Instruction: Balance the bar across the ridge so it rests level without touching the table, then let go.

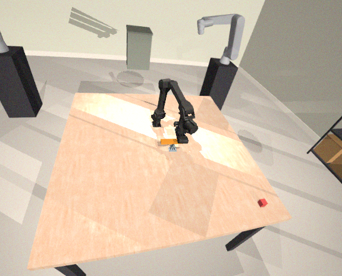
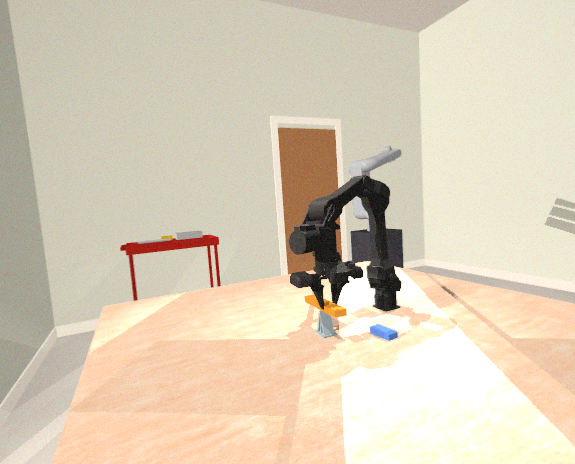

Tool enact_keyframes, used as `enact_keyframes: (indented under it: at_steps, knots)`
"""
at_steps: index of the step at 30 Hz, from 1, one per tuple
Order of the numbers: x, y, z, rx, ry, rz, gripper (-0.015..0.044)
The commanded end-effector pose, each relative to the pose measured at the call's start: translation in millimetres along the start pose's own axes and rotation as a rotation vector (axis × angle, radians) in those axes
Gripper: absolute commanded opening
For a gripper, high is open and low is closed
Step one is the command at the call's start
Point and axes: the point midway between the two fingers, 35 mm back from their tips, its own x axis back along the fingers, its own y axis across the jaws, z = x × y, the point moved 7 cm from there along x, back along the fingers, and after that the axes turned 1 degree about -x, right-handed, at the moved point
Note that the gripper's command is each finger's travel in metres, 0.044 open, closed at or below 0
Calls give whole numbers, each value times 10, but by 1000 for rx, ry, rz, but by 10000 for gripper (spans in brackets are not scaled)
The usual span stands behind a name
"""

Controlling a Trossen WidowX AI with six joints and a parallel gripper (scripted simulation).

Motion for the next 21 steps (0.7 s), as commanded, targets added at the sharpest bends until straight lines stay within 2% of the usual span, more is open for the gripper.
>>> enact_keyframes:
  at_steps: [1,21]
  knots:
    - [-9,1,-3,-1,-4,-2,0]
    - [-26,2,-2,-1,-4,-2,0]
